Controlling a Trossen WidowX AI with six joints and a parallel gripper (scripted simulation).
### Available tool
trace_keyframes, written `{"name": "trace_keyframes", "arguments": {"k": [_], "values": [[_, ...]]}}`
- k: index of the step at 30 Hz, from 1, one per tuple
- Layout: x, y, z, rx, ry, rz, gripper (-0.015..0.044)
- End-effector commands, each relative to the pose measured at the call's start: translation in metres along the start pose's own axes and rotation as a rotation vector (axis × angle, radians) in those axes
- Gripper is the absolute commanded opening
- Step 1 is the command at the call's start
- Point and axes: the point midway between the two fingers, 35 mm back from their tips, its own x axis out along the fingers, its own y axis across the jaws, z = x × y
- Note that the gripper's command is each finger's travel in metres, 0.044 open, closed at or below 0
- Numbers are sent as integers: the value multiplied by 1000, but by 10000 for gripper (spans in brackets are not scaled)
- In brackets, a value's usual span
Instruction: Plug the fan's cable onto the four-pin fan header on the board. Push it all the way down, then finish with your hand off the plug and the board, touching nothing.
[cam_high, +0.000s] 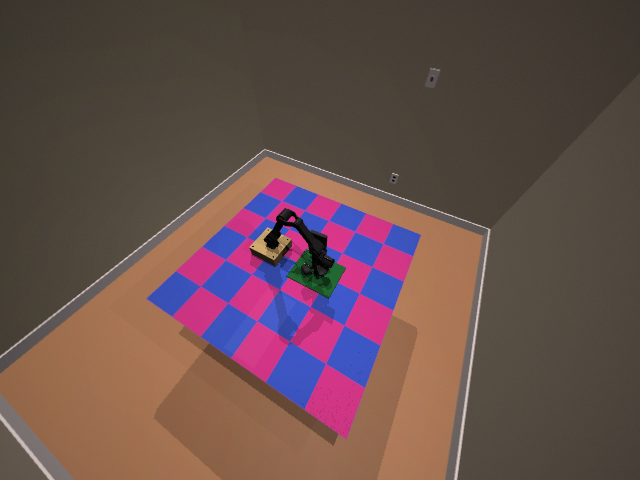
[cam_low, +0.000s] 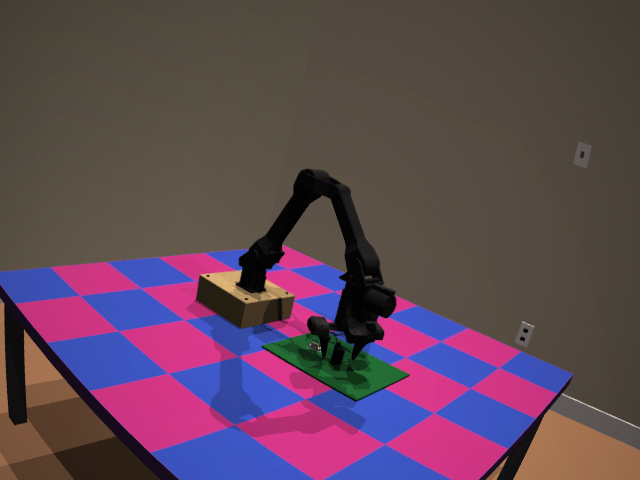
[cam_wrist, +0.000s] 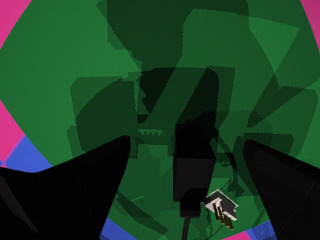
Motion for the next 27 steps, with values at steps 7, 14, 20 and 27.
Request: {"name": "trace_keyframes", "arguments": {"k": [7, 14, 20, 27], "values": [[-1, 0, 0, 0, -1, 1, 125], [-1, 0, 0, 0, -1, 1, 0], [-47, 0, 0, 4, -2, -3, 0], [-49, 1, 0, 10, -3, -3, 0]]}}
